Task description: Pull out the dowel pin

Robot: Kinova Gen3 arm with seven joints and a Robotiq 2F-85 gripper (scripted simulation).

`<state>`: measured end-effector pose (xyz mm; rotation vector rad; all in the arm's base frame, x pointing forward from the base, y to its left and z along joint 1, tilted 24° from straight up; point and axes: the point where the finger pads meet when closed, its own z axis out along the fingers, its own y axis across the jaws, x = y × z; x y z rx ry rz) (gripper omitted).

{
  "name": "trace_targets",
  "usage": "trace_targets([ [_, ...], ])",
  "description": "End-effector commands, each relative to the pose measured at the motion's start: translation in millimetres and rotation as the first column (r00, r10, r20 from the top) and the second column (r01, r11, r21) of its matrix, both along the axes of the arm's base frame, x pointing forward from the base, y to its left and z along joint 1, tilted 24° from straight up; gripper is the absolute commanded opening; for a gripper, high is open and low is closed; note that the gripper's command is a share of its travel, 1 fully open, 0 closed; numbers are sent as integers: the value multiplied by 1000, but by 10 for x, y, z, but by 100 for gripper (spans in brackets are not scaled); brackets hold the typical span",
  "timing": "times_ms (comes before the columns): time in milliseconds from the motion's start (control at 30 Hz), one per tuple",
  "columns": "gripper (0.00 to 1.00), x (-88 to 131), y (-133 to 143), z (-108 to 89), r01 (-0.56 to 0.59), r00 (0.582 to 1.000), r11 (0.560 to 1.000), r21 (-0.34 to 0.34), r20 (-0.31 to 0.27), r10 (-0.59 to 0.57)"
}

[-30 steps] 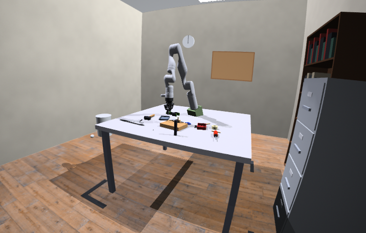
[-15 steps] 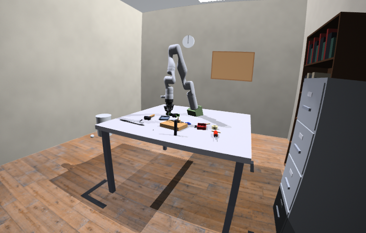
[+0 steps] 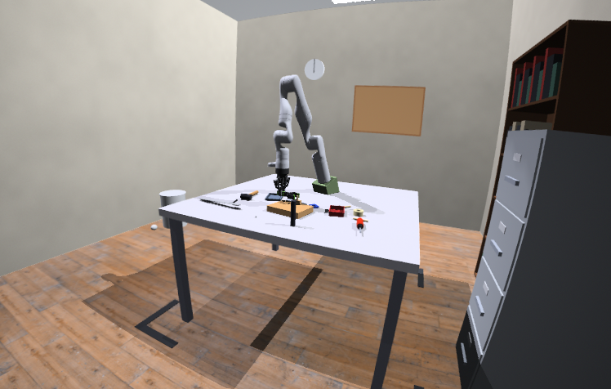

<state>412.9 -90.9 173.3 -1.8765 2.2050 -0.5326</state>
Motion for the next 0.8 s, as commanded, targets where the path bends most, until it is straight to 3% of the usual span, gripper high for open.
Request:
trace_targets([
  [0, 32, 8, -2, -8, 0, 1000, 1000, 0, 2, 0],
  [767, 32, 81, -37, -191, 0, 1000, 1000, 0, 2, 0],
])
